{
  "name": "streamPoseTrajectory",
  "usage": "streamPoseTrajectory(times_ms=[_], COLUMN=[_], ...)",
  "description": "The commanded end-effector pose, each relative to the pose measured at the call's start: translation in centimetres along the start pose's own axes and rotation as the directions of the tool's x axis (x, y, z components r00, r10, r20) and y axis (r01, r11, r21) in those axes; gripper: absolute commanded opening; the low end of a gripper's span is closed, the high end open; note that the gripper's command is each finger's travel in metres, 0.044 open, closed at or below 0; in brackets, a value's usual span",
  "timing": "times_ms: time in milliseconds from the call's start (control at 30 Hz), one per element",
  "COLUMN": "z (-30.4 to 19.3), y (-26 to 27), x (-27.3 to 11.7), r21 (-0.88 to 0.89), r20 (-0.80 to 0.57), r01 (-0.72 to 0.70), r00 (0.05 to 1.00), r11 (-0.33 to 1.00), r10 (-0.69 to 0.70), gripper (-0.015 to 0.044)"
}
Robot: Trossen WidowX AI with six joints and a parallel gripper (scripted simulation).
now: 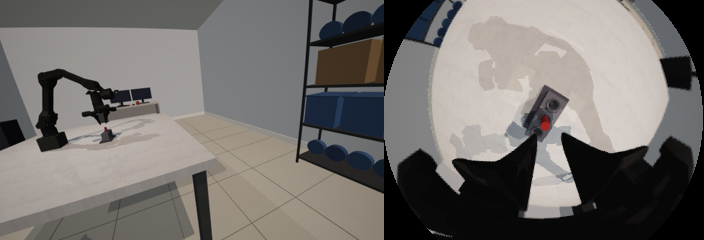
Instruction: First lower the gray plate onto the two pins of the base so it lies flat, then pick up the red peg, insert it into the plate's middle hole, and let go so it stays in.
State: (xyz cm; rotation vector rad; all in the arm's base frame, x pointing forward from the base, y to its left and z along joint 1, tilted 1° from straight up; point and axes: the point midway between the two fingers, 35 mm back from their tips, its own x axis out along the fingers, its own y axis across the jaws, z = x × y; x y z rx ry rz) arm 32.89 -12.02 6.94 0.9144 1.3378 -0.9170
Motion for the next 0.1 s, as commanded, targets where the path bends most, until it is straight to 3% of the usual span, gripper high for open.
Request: streamPoseTrajectory(times_ms=[0, 67], z=[0.0, -0.02], y=[0.0, -0.01], x=[-0.37, -0.49], r21=[0.0, 0.0], r20=[0.003, 0.003], r01=[-0.001, -0.001], r00=[1.0, 1.0], r11=[1.0, 1.0], r10=[0.001, 0.001], gripper=[0.015, 0.015])
